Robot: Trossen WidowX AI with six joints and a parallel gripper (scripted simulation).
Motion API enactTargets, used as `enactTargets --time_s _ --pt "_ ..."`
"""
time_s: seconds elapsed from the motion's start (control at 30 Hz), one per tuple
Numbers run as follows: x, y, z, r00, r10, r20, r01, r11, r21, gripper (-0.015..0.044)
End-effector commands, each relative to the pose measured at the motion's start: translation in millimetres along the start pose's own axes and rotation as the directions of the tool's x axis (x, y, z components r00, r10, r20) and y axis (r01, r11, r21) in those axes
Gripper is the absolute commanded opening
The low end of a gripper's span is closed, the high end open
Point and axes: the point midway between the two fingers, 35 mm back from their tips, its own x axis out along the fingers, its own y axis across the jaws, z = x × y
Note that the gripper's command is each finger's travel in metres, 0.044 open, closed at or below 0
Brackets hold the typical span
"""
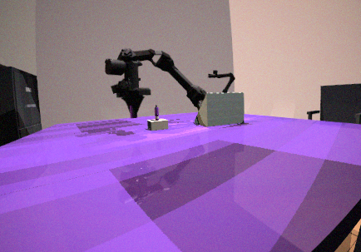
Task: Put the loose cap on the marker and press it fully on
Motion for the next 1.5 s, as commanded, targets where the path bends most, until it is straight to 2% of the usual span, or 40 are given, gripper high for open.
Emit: enactTargets --time_s 0.0,1.0,1.47 --pt "-5.9 1.1 -4.1 1.0 0.006 -0.001 -0.006 1.0 0.005 0.0" --pt "-64.0 24.1 -97.8 1.0 0.01 -0.006 -0.01 1.0 -0.001 0.0" --pt "-57.3 24.5 -100.3 1.0 0.009 -0.006 -0.009 1.0 0.0 0.0"
